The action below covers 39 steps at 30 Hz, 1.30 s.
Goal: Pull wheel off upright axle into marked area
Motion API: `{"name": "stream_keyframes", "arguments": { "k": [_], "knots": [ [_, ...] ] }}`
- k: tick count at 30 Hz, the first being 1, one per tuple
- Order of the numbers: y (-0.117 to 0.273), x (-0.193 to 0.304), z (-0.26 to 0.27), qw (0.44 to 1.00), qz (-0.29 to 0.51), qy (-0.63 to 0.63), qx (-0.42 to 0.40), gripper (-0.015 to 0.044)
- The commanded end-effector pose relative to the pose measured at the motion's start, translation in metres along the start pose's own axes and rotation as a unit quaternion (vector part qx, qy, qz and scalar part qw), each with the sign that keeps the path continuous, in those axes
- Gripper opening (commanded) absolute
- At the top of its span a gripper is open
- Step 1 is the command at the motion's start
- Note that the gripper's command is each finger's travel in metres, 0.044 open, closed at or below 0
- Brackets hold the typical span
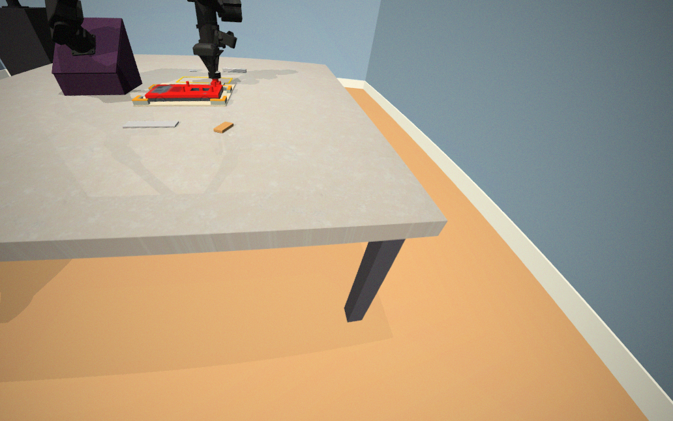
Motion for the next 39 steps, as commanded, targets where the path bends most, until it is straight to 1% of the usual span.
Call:
{"name": "stream_keyframes", "arguments": {
  "k": [1, 39],
  "knots": [
    [0.002, 0.000, 0.000, 1.000, 0.000, 0.000, -0.001, 0.0000],
    [0.015, 0.000, 0.001, 1.000, 0.000, 0.000, -0.001, 0.0000]
  ]
}}
Point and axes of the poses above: the point midway between the two fingers, 35 mm back from their tips, its own y axis back along the fingers, its own z axis across the jaws, x = y × z, the point moved 3 cm from there along y, back along the fingers, and after that the axes turned 14 degrees about y, right-handed, at the moved point
